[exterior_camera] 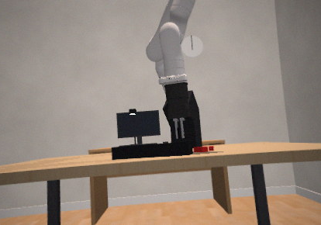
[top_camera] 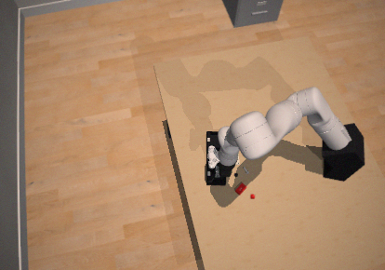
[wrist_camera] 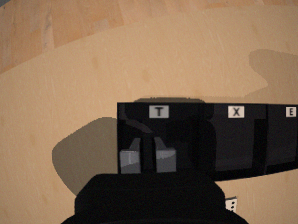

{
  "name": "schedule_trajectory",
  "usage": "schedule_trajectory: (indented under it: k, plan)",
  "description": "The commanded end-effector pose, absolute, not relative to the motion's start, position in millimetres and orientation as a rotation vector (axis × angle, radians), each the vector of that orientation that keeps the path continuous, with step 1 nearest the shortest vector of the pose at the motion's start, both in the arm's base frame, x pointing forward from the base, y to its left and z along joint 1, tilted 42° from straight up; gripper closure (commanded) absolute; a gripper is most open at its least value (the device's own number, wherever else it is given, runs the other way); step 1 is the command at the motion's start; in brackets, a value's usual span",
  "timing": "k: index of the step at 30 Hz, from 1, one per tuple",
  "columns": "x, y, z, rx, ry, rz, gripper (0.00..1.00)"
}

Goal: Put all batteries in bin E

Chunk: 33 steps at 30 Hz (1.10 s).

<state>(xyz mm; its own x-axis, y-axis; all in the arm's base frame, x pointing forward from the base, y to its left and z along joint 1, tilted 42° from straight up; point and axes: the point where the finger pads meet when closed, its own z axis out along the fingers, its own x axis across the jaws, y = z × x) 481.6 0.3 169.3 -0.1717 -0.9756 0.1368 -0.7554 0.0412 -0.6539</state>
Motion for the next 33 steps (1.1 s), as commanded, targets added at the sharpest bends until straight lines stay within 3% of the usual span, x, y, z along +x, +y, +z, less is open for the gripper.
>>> schedule_trajectory:
  k: [1, 33]
  plan:
    - [482.8, -10.7, 165.5, -1.747, 1.998, -0.9, 0.69]
    - [500.5, -17.4, 144.4, -1.747, 1.998, -0.9, 0.69]
